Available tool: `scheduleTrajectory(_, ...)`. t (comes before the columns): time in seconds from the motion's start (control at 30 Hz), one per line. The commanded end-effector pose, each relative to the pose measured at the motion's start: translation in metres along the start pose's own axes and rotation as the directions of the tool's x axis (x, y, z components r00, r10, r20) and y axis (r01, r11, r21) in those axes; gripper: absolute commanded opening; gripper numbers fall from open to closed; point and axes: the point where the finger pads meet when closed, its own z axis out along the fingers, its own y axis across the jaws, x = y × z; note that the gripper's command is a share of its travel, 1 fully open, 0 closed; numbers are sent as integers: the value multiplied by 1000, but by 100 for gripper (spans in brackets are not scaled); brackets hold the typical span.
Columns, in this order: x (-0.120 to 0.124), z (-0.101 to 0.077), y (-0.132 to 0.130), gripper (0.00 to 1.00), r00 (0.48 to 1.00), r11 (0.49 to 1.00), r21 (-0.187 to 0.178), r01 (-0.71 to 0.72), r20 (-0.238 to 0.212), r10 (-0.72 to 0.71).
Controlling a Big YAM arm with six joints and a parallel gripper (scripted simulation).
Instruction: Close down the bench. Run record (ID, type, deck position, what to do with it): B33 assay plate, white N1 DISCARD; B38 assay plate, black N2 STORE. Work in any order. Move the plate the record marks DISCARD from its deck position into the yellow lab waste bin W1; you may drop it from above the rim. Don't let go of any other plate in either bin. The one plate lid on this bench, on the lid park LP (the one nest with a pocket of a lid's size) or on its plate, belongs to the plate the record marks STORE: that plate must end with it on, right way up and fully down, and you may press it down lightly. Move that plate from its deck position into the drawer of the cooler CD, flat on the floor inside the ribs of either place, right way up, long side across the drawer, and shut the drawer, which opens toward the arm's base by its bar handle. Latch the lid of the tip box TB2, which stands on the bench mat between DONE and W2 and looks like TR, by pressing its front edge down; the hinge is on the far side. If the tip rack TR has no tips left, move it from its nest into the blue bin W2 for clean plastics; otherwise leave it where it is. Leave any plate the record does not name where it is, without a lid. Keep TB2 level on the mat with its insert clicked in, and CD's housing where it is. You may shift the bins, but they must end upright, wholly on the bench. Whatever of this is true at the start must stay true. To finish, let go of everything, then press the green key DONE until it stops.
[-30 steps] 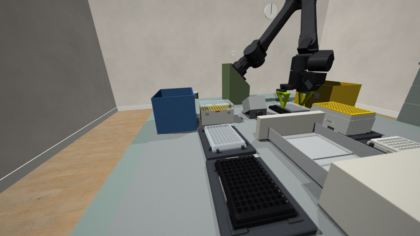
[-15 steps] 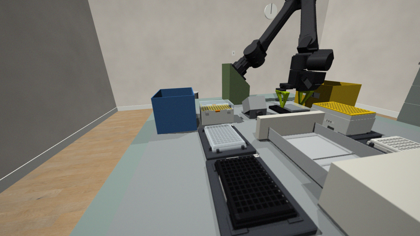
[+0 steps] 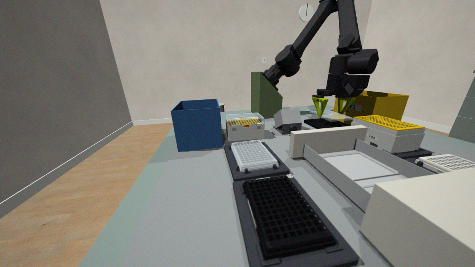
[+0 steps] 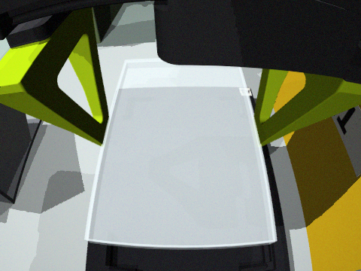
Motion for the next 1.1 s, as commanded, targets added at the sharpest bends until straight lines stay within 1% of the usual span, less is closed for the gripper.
scheduleTrajectory(0.0, -20, -18, 12, 0, 998, 999, -15, 39, 50, -38)
scheduleTrajectory(0.9, -21, -53, 13, 0, 998, 999, -12, 43, 54, -42)
scheduleTrajectory(1.0, -21, -53, 11, 0, 998, 999, -11, 38, 49, -37)
scheduleTrajectory(1.07, -21, -58, 13, 0, 998, 999, -12, 43, 54, -42)
